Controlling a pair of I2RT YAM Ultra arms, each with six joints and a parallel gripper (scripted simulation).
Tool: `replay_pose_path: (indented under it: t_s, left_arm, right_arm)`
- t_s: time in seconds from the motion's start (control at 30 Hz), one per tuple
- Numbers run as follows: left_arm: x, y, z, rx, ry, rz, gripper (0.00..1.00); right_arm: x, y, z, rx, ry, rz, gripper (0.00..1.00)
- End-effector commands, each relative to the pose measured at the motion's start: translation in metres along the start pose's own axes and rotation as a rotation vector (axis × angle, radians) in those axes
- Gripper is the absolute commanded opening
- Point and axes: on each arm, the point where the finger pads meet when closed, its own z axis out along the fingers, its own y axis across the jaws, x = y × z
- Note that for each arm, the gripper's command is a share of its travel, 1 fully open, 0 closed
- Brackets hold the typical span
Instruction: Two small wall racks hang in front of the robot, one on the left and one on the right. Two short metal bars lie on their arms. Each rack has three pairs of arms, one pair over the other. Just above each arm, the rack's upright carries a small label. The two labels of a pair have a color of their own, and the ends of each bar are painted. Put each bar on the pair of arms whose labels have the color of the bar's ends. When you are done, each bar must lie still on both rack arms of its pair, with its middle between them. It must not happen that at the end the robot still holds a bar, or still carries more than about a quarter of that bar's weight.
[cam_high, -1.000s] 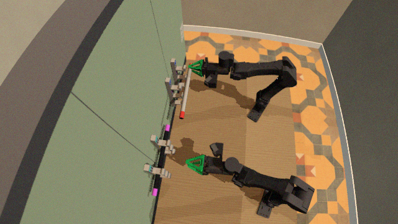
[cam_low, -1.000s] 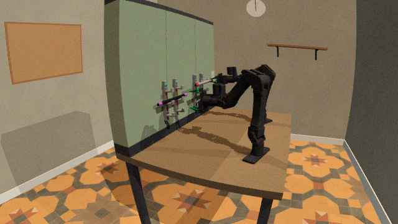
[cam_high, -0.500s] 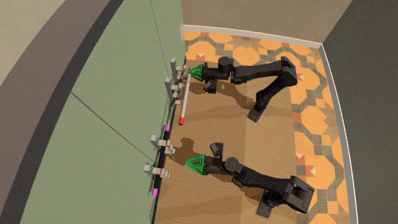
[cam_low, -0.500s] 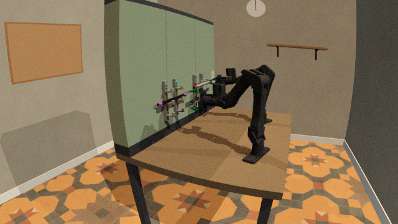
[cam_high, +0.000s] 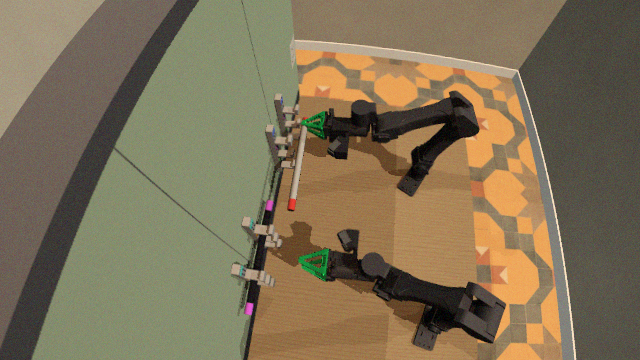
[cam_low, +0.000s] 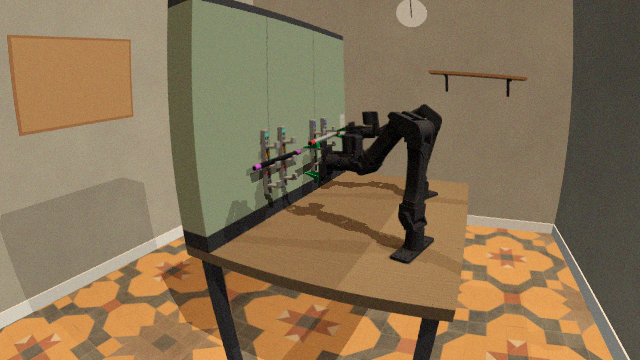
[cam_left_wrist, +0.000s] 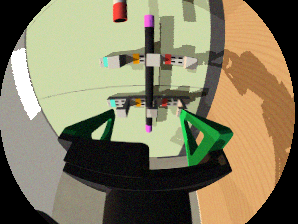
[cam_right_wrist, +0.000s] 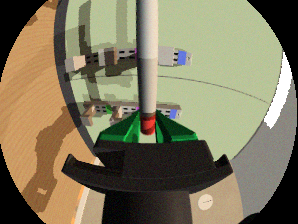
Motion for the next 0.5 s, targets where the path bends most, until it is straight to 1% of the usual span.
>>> replay_pose_path:
  t_s: [0.0,0.47]
  left_arm:
    - [-0.003,0.003,-0.002,-0.015,-0.002,-0.006,1.0]
    - [-0.003,0.003,-0.002,-0.015,-0.002,-0.006,1.0]
  right_arm:
    - [-0.005,-0.02,-0.004,0.078,0.014,0.025,0.0]
    - [-0.028,-0.005,-0.003,0.078,0.014,0.025,0.0]
